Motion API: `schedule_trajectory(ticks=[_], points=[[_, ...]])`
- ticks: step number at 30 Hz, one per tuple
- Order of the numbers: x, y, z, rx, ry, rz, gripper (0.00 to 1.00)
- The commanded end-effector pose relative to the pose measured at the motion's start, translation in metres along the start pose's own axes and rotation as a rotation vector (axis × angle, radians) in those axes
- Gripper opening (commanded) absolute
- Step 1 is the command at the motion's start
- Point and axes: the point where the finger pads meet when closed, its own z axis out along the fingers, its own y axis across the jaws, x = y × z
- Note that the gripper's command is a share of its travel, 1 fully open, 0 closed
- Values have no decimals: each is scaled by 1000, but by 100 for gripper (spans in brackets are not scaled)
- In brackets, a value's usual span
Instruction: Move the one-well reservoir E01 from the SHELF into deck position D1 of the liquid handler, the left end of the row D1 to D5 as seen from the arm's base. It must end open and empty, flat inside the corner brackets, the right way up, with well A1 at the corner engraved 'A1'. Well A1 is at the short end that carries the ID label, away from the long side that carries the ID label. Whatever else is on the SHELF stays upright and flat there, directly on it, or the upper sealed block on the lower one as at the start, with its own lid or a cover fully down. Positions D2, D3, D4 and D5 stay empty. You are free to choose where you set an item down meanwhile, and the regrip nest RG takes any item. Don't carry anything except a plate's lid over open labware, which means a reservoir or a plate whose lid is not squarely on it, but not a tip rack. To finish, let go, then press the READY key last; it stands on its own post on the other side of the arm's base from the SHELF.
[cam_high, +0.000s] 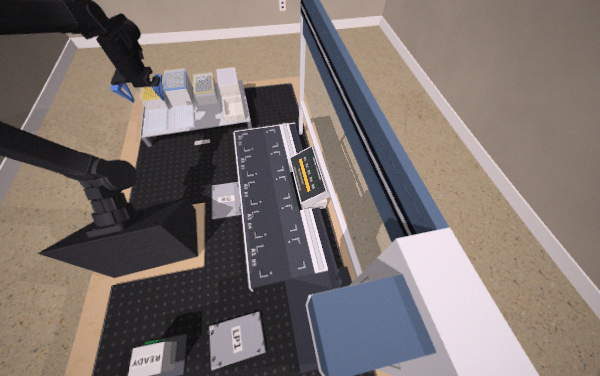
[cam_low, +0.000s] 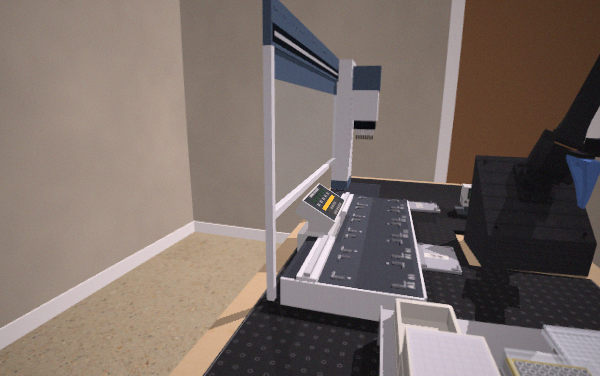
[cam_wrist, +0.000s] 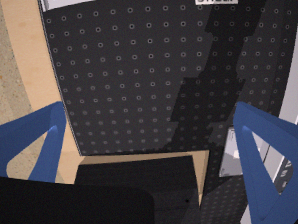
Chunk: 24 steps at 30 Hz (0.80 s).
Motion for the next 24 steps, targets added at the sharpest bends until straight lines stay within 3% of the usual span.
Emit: schedule_trajectory(ticks=[1,6,24], points=[[-34,10,-19,-2,-69,-73,100],[-51,22,-20,-3,-71,-147,100],[-111,70,-22,-16,-54,-112,100]])
